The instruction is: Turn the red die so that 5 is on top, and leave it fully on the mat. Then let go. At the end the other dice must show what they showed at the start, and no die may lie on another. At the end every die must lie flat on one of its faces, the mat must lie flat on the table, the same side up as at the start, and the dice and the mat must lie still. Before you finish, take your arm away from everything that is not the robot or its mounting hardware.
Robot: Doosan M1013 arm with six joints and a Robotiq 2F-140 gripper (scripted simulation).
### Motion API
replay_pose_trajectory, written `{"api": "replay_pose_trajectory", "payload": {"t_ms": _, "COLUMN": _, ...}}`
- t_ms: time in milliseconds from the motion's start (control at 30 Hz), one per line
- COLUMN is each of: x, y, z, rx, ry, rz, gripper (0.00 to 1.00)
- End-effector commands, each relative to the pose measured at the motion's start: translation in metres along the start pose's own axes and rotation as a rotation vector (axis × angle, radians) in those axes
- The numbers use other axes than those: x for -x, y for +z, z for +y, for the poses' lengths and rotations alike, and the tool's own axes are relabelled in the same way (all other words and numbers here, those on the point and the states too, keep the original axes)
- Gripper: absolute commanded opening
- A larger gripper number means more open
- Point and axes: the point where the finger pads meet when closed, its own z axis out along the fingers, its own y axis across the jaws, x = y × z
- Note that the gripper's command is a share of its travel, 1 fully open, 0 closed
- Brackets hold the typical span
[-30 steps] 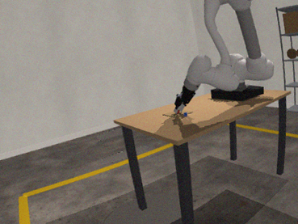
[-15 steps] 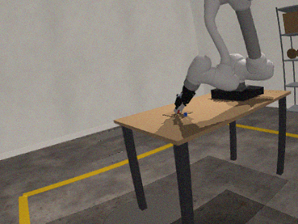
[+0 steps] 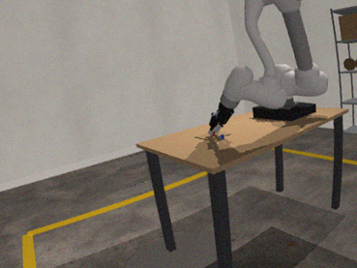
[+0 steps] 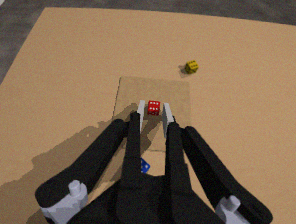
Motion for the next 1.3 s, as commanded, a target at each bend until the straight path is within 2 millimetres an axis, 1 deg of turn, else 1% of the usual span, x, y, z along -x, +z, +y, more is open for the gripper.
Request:
{"api": "replay_pose_trajectory", "payload": {"t_ms": 0, "x": 0.0, "y": -0.0001, "z": 0.0, "rx": 0.0, "ry": 0.0, "rz": 0.0, "gripper": 0.21}}
{"api": "replay_pose_trajectory", "payload": {"t_ms": 67, "x": 0.0, "y": -0.0001, "z": 0.0, "rx": 0.0, "ry": 0.0, "rz": 0.0, "gripper": 0.21}}
{"api": "replay_pose_trajectory", "payload": {"t_ms": 100, "x": 0.0, "y": -0.0001, "z": 0.0, "rx": 0.0, "ry": 0.0, "rz": 0.0, "gripper": 0.09}}
{"api": "replay_pose_trajectory", "payload": {"t_ms": 1267, "x": -0.0002, "y": -0.0002, "z": 0.0, "rx": 0.0, "ry": 0.0, "rz": 0.0, "gripper": 0.09}}
